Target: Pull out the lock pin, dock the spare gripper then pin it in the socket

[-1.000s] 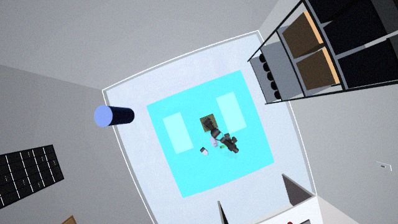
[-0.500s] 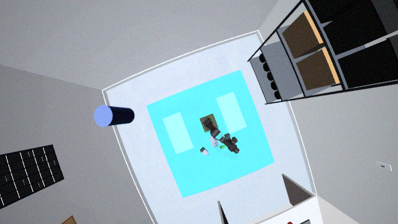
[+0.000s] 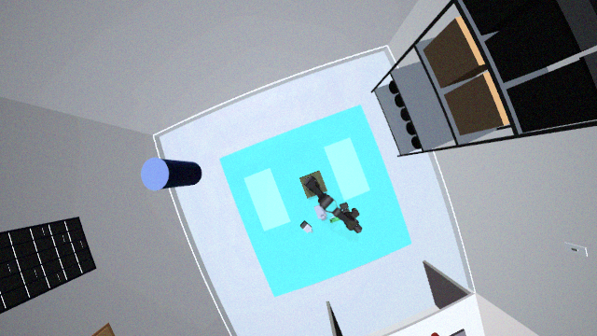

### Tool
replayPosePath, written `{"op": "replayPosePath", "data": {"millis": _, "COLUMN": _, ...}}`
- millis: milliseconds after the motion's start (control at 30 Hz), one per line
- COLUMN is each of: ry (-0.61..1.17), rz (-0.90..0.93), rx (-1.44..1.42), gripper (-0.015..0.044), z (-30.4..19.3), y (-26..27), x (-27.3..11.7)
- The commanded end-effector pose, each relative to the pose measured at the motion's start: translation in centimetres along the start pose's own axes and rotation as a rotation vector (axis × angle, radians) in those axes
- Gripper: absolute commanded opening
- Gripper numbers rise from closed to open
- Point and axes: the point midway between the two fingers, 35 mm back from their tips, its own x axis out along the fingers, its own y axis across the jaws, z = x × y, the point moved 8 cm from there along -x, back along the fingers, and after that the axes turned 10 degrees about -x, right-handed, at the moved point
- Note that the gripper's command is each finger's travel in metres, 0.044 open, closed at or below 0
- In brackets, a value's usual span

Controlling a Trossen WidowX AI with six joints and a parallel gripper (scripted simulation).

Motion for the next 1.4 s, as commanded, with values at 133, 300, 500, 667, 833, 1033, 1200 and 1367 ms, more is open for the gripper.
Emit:
{"op": "replayPosePath", "data": {"millis": 133, "ry": -0.002, "rz": -0.009, "rx": 0.015, "gripper": 0.0000, "z": 0.9, "y": -2.3, "x": -0.5}}
{"op": "replayPosePath", "data": {"millis": 300, "ry": -0.003, "rz": -0.012, "rx": 0.023, "gripper": 0.0000, "z": 1.4, "y": -3.7, "x": -0.6}}
{"op": "replayPosePath", "data": {"millis": 500, "ry": -0.004, "rz": -0.015, "rx": 0.033, "gripper": 0.0000, "z": 2.0, "y": -5.3, "x": -0.6}}
{"op": "replayPosePath", "data": {"millis": 667, "ry": -0.005, "rz": -0.017, "rx": 0.041, "gripper": 0.0000, "z": 2.5, "y": -6.5, "x": -0.6}}
{"op": "replayPosePath", "data": {"millis": 833, "ry": -0.005, "rz": -0.018, "rx": 0.045, "gripper": 0.0000, "z": 2.7, "y": -7.1, "x": -0.5}}
{"op": "replayPosePath", "data": {"millis": 1033, "ry": -0.005, "rz": -0.016, "rx": 0.045, "gripper": 0.0000, "z": 2.6, "y": -7.2, "x": 0.3}}
{"op": "replayPosePath", "data": {"millis": 1200, "ry": -0.005, "rz": -0.015, "rx": 0.045, "gripper": 0.0000, "z": 2.4, "y": -7.3, "x": 1.0}}
{"op": "replayPosePath", "data": {"millis": 1367, "ry": -0.005, "rz": -0.015, "rx": 0.044, "gripper": 0.0000, "z": 2.3, "y": -7.3, "x": 1.7}}
